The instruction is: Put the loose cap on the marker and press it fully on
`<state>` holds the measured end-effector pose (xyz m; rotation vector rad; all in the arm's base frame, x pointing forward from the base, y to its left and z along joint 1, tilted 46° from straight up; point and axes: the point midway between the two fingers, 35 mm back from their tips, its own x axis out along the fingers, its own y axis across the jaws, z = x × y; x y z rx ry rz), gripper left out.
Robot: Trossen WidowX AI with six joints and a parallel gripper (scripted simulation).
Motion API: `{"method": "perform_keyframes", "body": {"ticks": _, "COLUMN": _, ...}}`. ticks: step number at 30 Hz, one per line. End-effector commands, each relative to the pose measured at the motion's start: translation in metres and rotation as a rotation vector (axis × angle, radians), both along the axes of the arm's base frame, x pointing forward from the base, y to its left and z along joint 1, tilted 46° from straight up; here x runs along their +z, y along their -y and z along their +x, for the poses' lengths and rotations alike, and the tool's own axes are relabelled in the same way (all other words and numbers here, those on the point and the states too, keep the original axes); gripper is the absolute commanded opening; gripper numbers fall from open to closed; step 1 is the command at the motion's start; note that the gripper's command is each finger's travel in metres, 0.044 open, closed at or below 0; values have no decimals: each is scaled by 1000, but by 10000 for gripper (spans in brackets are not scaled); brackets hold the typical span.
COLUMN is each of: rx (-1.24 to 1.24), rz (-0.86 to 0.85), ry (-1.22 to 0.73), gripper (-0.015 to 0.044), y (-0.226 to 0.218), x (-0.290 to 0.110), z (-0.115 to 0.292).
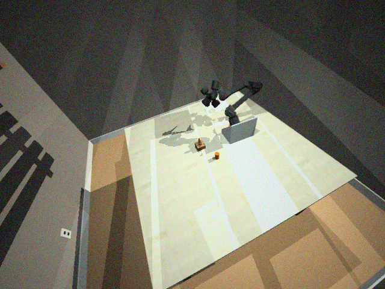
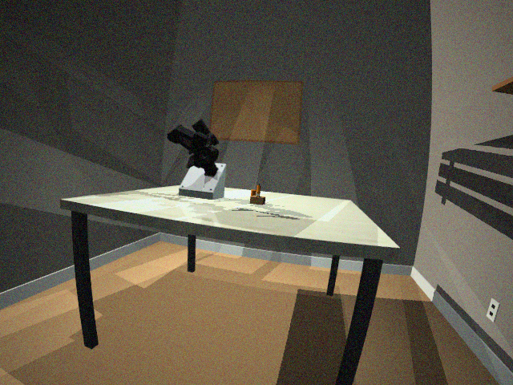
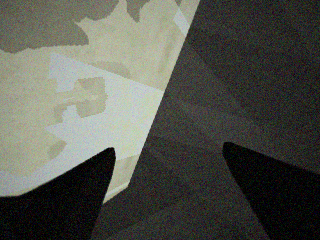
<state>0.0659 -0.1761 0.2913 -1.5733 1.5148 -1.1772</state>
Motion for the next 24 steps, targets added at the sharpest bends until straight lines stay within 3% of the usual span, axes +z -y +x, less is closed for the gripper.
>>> {"method": "perform_keyframes", "body": {"ticks": 1, "rx": 9, "rz": 1, "ry": 2, "gripper": 374, "y": 0, "x": 0, "z": 3}}
{"method": "perform_keyframes", "body": {"ticks": 6, "rx": 246, "rz": 66, "ry": 63, "gripper": 256, "y": -2, "x": -10, "z": 70}}
{"method": "perform_keyframes", "body": {"ticks": 16, "rx": 676, "rz": 428, "ry": 133, "gripper": 256, "y": -65, "x": -83, "z": 209}}
{"method": "perform_keyframes", "body": {"ticks": 24, "rx": 770, "rz": 737, "ry": 119, "gripper": 256, "y": -123, "x": -153, "z": 250}}
